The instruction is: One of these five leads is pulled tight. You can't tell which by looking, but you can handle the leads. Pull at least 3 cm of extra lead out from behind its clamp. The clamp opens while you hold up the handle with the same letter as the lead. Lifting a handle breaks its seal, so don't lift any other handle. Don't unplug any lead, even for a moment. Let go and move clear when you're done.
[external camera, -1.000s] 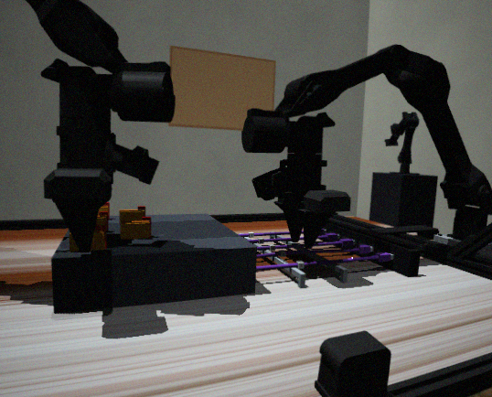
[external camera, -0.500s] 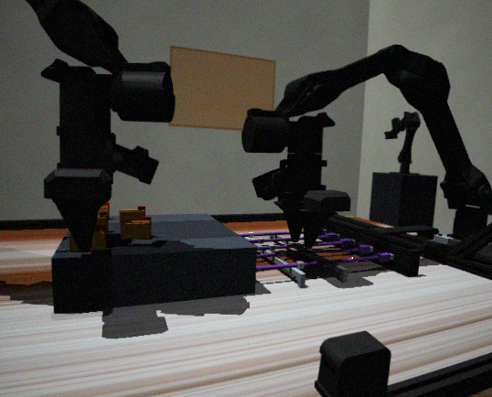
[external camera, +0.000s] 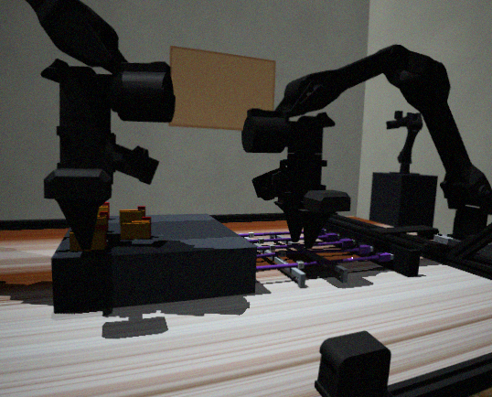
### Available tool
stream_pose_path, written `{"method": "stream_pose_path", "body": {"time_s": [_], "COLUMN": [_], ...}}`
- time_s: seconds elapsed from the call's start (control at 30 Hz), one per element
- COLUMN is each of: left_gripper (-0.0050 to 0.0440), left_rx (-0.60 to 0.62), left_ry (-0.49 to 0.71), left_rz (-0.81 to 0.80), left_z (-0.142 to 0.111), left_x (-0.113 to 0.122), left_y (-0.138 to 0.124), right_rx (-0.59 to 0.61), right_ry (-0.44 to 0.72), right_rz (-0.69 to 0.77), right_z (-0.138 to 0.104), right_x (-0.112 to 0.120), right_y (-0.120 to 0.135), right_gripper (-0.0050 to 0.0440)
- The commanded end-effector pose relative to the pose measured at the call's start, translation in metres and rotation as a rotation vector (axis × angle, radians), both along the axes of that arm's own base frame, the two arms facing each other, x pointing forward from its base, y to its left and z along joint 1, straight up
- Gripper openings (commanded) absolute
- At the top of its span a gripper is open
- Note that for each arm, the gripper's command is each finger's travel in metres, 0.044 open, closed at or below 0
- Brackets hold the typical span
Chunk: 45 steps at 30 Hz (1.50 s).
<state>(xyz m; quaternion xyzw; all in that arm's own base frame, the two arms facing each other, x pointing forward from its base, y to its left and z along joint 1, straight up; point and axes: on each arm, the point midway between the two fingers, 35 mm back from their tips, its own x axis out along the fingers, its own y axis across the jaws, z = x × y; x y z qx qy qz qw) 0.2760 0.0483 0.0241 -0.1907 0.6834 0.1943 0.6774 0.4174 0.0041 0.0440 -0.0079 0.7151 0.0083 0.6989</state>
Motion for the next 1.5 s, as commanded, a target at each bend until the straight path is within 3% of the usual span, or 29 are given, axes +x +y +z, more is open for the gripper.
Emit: {"method": "stream_pose_path", "body": {"time_s": [0.0,0.37,0.4,0.93,0.97,1.47], "left_gripper": [-0.005,-0.005,-0.005,-0.005,-0.005,-0.005], "left_rx": [0.006,0.006,0.002,0.002,0.002,0.002], "left_ry": [-0.023,-0.023,-0.025,-0.025,-0.025,-0.025], "left_rz": [0.0,0.0,0.001,0.001,0.002,0.002], "left_z": [0.006,0.006,0.006,0.006,0.006,0.006], "left_x": [0.004,0.004,0.004,0.004,0.004,0.004], "left_y": [0.001,0.001,0.001,0.001,0.001,0.001], "right_rx": [0.0,0.0,0.0,0.0,0.0,0.0], "right_ry": [-0.032,-0.032,-0.023,-0.023,-0.023,-0.023], "right_rz": [0.0,0.0,0.002,0.002,0.002,0.002], "right_z": [0.011,0.011,0.014,0.014,-0.036,-0.036], "right_x": [0.004,0.004,0.004,0.004,0.004,0.004], "right_y": [0.0,0.0,0.053,0.053,0.053,0.053], "right_gripper": [0.0209,0.0209,0.0209,0.0209,0.0209,0.0209]}}
